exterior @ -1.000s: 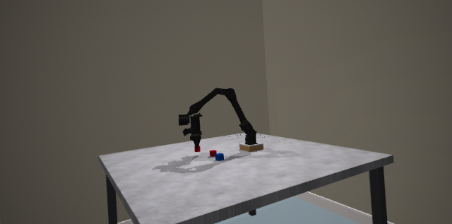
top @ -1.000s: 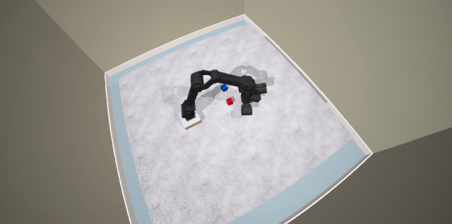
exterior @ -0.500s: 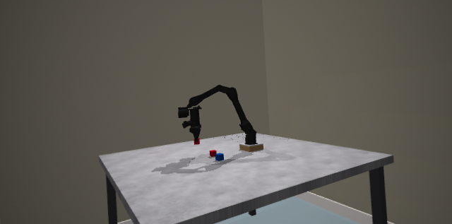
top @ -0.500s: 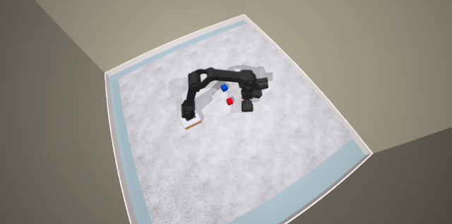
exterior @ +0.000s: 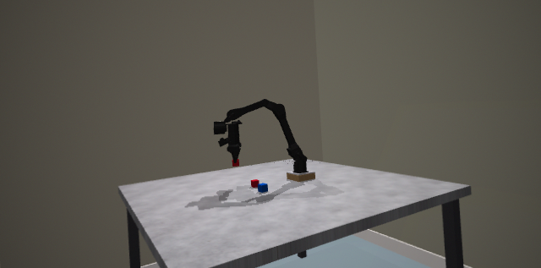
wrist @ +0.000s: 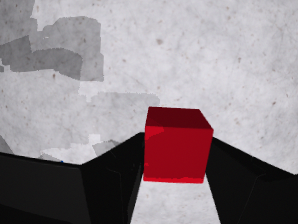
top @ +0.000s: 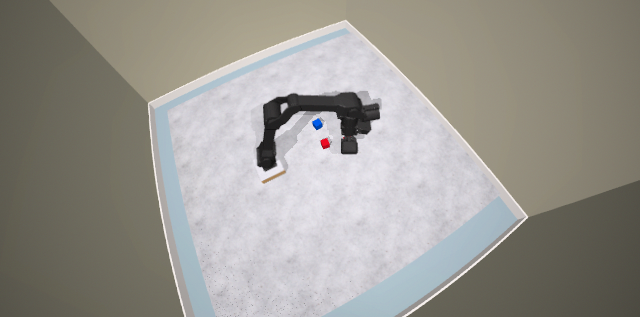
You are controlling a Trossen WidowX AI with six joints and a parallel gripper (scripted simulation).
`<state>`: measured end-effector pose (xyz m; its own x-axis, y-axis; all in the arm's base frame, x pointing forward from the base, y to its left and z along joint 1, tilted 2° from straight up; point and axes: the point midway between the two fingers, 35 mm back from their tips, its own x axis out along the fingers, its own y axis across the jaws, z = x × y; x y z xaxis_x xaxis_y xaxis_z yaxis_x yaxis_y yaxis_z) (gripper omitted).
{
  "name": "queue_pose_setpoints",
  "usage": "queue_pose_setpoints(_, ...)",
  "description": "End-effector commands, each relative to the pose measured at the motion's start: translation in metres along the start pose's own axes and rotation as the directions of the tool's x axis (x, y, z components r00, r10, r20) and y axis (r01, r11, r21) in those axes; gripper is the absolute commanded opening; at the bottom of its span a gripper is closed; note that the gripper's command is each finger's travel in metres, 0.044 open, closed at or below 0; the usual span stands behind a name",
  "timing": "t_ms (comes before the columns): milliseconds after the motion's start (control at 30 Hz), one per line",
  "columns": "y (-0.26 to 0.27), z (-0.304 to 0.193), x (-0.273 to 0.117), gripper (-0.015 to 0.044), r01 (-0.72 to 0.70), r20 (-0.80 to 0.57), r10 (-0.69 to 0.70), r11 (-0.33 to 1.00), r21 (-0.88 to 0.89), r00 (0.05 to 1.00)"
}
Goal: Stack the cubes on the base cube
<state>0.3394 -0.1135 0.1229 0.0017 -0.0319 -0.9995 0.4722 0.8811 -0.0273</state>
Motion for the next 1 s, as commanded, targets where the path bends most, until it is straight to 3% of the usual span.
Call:
queue_pose_setpoints(0, 0.009, -0.004, -0.001, 0.0105, -0.006, 0.001, 0.006, 1.000, -0.001, 1.000)
queue_pose_setpoints(967, 0.084, -0.051, 0.011, 0.0105, -0.025, -0.004, 0.025, 0.999, 0.023, 1.000)
